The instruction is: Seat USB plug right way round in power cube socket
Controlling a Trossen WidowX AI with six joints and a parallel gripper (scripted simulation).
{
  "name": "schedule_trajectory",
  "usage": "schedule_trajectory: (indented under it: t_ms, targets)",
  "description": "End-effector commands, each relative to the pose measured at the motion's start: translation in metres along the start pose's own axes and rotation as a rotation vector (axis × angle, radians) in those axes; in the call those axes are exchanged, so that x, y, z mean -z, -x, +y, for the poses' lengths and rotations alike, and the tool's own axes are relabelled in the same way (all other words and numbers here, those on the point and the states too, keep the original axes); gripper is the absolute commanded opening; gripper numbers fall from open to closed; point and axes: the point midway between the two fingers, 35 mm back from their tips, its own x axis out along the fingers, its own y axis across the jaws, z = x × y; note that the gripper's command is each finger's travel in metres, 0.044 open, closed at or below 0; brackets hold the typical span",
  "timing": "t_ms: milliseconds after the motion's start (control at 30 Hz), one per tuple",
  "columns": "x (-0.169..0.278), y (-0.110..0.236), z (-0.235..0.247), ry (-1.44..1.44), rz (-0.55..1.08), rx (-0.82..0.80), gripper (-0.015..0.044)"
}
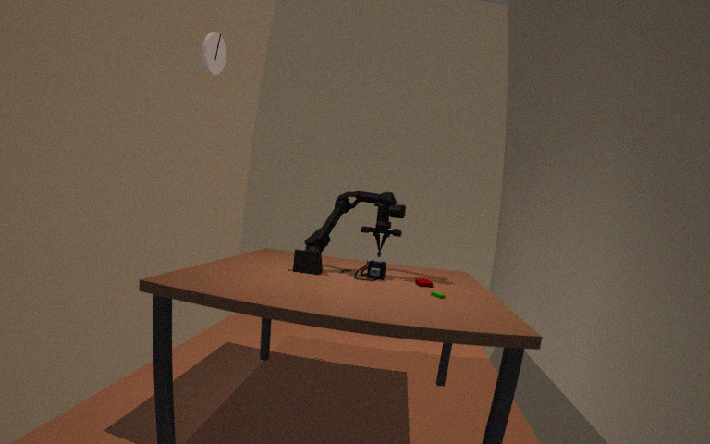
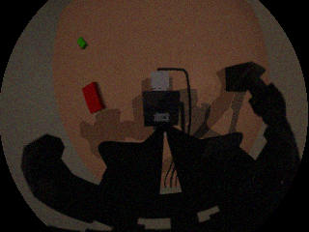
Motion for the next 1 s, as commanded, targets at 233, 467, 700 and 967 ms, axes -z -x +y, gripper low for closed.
schedule_trajectory:
  t_ms: [233,467,700,967]
  targets:
    - [-0.0001,-0.0008,-0.0003,0.187,0.000,0.001,0.0000]
    - [0.0000,-0.0009,-0.0003,0.377,0.000,0.001,0.0000]
    - [0.0000,-0.0009,-0.0003,0.559,0.000,0.001,0.0000]
    - [0.0000,-0.0009,-0.0003,0.769,0.001,0.001,0.0000]
